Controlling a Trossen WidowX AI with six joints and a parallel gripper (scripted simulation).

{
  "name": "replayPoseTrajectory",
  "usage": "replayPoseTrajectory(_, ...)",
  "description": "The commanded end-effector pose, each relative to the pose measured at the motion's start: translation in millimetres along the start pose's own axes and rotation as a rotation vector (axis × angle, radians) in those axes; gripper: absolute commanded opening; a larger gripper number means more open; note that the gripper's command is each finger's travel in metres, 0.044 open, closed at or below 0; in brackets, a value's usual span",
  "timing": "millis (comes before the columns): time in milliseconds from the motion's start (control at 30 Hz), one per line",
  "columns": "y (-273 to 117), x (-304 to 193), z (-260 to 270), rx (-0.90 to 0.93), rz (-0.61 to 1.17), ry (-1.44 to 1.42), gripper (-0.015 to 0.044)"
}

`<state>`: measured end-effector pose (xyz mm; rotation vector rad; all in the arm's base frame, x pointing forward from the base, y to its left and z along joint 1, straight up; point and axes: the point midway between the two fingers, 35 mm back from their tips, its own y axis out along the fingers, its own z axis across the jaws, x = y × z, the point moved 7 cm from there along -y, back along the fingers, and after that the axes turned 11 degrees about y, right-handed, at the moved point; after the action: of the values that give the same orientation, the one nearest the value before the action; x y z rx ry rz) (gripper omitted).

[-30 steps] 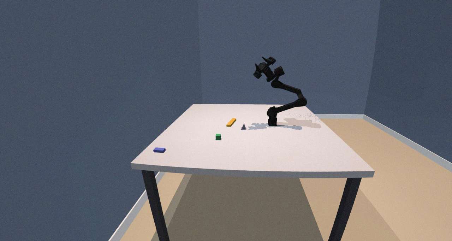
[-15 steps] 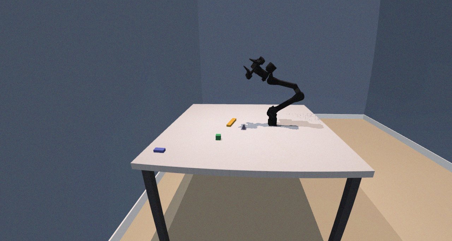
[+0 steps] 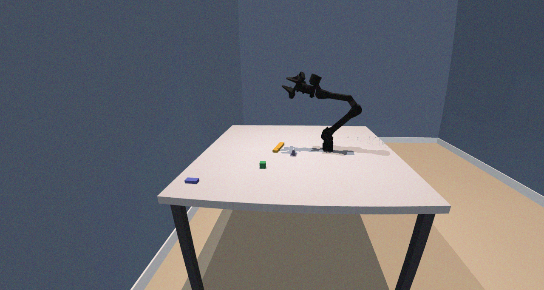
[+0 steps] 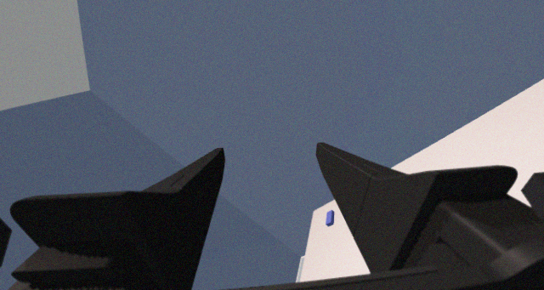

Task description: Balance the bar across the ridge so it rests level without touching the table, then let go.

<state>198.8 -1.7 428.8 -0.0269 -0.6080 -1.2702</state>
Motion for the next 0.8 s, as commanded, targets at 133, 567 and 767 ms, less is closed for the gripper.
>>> replayPoseTrajectory(133,19,5,-27,-0.149,0.019,-0.134,0.0315)
replayPoseTrajectory(567,41,7,-76,-0.397,0.14,-0.393,0.0315)
replayPoseTrajectory(767,49,6,-99,-0.499,0.233,-0.514,0.0315)
